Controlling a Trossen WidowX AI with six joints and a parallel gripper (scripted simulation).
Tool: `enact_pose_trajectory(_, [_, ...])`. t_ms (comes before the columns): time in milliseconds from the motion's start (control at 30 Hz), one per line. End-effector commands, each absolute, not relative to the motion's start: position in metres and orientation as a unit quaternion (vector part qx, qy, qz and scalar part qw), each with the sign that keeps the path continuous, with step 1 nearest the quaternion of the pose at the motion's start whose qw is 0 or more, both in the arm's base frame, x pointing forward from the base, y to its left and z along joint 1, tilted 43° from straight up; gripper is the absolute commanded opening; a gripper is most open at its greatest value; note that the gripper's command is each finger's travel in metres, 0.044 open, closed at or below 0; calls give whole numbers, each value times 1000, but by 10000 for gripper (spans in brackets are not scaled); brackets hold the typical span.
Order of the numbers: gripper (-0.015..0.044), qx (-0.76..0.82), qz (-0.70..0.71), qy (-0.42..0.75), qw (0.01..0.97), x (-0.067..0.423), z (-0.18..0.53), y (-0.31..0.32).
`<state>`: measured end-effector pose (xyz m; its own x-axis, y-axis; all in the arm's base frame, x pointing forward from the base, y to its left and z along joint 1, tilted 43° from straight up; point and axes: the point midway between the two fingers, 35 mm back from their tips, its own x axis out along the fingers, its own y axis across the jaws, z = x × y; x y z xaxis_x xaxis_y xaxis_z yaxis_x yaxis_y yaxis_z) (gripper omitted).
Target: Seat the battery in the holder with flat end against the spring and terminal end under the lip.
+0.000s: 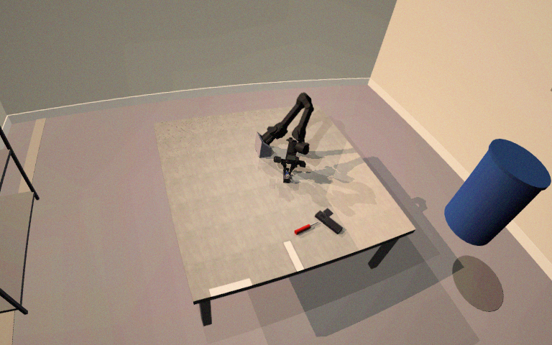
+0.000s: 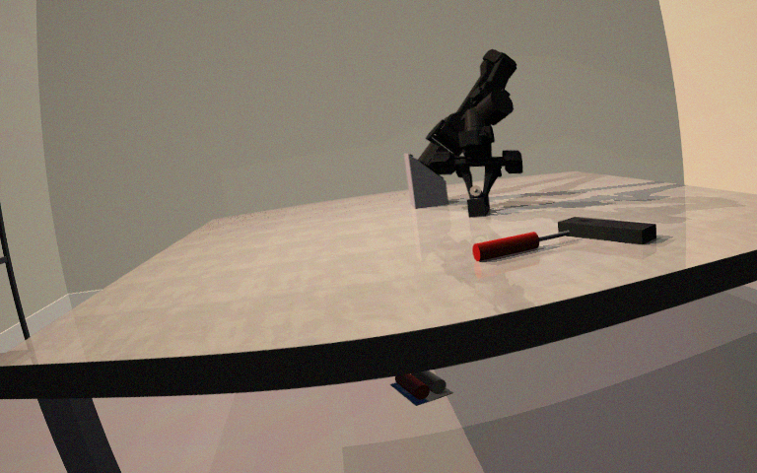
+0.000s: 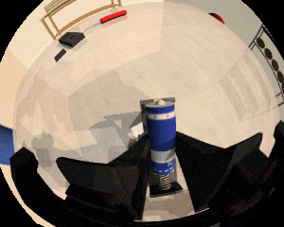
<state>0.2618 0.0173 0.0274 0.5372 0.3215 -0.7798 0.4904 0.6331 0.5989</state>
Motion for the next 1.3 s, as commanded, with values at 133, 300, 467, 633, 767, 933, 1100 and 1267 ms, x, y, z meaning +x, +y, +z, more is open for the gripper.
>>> enact_pose_trajectory(133, [77, 426, -59, 476, 767, 256, 27, 20])
enact_pose_trajectory(300, [77, 426, -59, 476, 767, 253, 28, 22])
enact_pose_trajectory(467, [77, 426, -59, 476, 767, 250, 28, 24])
enact_pose_trajectory(633, [77, 426, -60, 477, 767, 248, 29, 25])
enact_pose_trajectory(767, [77, 426, -60, 478, 766, 245, 29, 26])
enact_pose_trajectory(933, [77, 424, -58, 482, 764, 245, 29, 27])
enact_pose_trajectory(1100, [77, 420, -54, 495, 759, 246, 28, 27])
enact_pose_trajectory(1267, [77, 416, -50, 508, 753, 246, 27, 27])
